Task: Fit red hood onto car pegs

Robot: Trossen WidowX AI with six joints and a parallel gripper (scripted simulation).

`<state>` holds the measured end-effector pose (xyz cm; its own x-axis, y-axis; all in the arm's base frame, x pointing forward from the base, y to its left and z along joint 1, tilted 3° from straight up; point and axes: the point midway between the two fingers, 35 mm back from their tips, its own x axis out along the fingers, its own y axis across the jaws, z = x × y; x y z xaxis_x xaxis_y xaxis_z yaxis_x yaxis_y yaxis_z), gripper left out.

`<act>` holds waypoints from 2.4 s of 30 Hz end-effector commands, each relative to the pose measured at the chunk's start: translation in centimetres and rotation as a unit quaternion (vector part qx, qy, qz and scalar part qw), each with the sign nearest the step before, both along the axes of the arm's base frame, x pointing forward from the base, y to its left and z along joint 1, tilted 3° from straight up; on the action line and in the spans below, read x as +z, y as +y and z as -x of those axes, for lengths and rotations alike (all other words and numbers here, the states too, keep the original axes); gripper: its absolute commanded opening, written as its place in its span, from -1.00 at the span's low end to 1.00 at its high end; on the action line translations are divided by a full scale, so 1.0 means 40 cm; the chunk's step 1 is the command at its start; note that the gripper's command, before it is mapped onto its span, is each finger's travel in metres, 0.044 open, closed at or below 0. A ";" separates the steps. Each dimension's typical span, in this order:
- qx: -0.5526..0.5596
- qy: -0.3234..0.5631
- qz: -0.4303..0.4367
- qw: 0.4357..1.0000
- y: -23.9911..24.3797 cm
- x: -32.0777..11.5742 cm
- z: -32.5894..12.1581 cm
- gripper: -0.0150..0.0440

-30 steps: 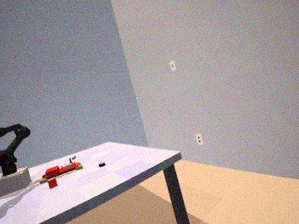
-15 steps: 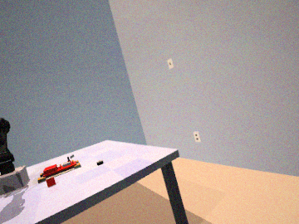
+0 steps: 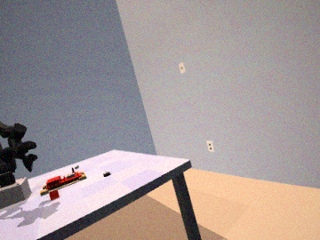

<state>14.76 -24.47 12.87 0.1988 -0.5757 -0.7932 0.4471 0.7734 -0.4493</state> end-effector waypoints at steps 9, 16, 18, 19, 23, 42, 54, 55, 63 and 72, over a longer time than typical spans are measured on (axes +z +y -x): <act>0.565 0.246 -0.052 0.786 0.284 -0.123 -0.214 1.00; 0.773 0.306 -0.049 0.554 0.440 -0.166 -0.244 1.00; 0.777 0.307 -0.049 0.547 0.442 -0.167 -0.244 1.00; 0.777 0.307 -0.049 0.547 0.441 -0.167 -0.244 1.00; 0.777 0.307 -0.049 0.547 0.441 -0.167 -0.244 1.00; 0.777 0.307 -0.049 0.547 0.438 -0.193 -0.247 1.00; 0.777 0.307 -0.049 0.547 0.437 -0.214 -0.249 1.00; 0.777 0.307 -0.049 0.547 0.437 -0.216 -0.249 1.00; 0.777 0.307 -0.049 0.547 0.435 -0.231 -0.249 1.00; 0.777 0.307 -0.049 0.547 0.434 -0.247 -0.250 1.00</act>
